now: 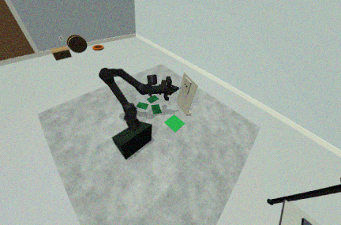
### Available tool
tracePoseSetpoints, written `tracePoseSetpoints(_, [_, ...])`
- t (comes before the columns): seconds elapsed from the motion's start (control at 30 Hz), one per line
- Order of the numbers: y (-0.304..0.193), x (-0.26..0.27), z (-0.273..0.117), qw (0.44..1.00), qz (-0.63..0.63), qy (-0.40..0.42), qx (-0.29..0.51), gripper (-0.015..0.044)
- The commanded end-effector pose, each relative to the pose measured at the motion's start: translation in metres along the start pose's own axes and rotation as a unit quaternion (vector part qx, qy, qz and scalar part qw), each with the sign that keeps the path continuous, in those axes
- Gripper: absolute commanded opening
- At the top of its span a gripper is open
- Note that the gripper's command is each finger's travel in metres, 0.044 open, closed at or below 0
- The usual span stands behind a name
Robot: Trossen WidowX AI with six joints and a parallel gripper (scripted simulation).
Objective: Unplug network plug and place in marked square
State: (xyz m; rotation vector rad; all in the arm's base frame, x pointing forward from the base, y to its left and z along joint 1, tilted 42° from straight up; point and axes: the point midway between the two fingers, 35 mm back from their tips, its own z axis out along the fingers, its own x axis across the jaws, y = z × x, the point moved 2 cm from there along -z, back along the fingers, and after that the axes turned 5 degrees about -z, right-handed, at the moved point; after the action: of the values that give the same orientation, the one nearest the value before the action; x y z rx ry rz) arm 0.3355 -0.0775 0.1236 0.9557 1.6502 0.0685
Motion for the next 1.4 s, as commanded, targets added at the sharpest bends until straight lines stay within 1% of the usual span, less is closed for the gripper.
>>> tracePoseSetpoints(0.0, [-0.001,0.000,-0.002,1.000,0.002,0.000,0.003,0.0000])
tracePoseSetpoints(0.33, [-0.001,-0.002,-0.004,1.000,0.000,0.000,0.000,0.0000])
tracePoseSetpoints(1.03, [-0.021,-0.058,-0.024,1.000,0.001,-0.001,0.003,0.0000])
tracePoseSetpoints(1.13, [-0.022,-0.056,-0.023,1.000,-0.002,0.004,0.003,0.0000])
tracePoseSetpoints(1.37, [-0.030,-0.036,-0.010,0.998,-0.030,0.056,0.000,0.0000])
